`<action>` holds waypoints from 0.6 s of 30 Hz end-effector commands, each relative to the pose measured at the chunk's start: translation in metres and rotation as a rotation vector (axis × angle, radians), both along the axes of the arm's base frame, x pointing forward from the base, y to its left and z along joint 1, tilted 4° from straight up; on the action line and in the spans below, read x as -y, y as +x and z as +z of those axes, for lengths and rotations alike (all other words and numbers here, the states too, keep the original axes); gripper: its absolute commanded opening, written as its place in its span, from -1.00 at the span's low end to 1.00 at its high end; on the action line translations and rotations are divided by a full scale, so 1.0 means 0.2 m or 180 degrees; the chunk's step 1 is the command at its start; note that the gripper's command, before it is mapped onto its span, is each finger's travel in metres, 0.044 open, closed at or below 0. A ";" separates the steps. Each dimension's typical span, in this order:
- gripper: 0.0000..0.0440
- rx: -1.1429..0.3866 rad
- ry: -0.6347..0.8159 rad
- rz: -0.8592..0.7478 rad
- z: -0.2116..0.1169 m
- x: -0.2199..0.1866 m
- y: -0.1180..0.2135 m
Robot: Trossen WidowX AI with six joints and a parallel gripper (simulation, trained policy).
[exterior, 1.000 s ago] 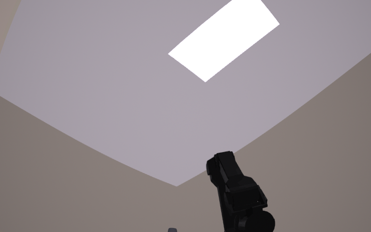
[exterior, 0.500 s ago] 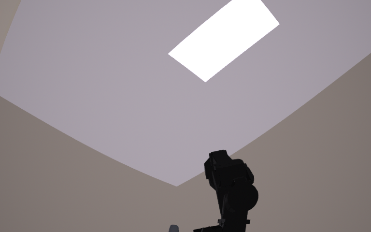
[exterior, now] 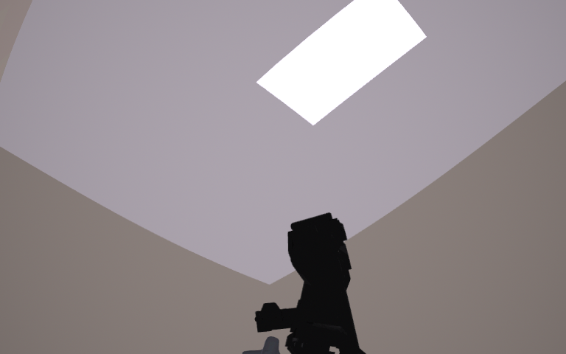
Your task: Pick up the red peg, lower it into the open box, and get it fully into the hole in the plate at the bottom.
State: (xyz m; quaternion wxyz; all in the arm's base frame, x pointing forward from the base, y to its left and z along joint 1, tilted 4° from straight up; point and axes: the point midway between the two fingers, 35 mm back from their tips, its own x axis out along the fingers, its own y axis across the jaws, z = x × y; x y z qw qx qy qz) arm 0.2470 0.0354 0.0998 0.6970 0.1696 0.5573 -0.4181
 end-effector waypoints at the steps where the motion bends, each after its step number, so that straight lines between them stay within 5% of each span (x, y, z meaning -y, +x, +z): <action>1: -1.00 0.0126 -0.0027 -0.0140 0.06 0.08 0.05; 18: -1.00 0.0372 0.0001 -0.0500 0.04 0.43 0.27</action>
